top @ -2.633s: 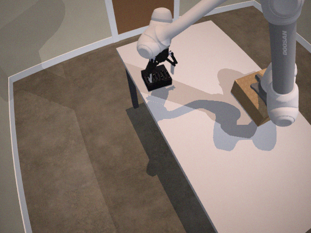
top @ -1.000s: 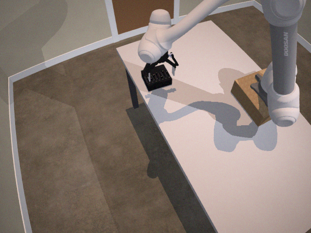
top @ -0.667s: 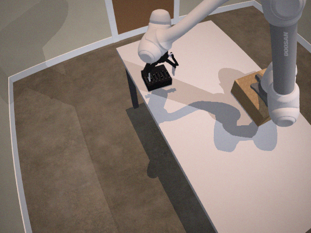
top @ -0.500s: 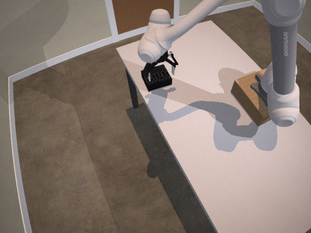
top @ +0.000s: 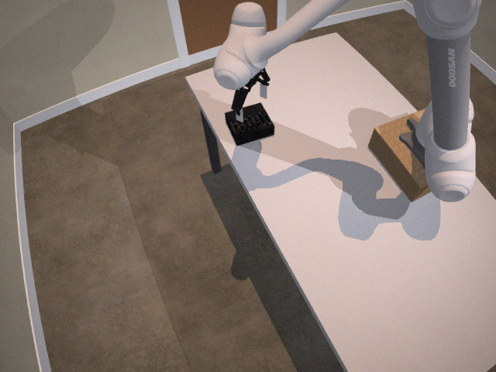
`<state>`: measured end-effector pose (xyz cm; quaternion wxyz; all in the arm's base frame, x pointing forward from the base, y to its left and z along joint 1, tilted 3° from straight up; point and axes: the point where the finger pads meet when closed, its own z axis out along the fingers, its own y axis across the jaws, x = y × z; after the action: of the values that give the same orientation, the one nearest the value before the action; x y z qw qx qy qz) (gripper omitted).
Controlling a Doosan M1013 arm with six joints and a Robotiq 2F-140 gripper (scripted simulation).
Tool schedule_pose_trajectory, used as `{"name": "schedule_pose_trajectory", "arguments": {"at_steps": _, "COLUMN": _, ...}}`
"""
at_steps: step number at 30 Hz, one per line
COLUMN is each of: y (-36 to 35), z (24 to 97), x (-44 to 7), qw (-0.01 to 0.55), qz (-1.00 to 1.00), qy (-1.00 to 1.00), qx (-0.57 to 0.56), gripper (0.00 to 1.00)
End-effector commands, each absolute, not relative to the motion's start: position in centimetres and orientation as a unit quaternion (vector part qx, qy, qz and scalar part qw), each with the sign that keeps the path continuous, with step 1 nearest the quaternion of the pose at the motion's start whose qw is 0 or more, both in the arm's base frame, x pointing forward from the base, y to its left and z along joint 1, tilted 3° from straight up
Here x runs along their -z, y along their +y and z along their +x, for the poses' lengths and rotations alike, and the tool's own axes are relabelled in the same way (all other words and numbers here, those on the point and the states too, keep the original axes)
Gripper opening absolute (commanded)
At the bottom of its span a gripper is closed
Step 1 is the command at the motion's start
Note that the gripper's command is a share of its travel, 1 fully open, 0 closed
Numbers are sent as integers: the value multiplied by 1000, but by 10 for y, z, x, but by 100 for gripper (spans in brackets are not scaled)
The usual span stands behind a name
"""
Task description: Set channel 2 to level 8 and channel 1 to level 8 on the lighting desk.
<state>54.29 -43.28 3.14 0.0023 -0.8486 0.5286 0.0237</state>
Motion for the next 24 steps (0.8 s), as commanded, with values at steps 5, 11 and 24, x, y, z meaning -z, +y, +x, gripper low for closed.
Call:
{"name": "schedule_pose_trajectory", "arguments": {"at_steps": 5, "y": -467, "z": 538, "x": -49, "qw": 7, "qz": -945, "qy": 326, "qx": -21, "gripper": 100}}
{"name": "schedule_pose_trajectory", "arguments": {"at_steps": 11, "y": -477, "z": 536, "x": -55, "qw": 5, "qz": -982, "qy": 187, "qx": -21, "gripper": 100}}
{"name": "schedule_pose_trajectory", "arguments": {"at_steps": 24, "y": -477, "z": 536, "x": -55, "qw": 21, "qz": -999, "qy": 18, "qx": -17, "gripper": 100}}
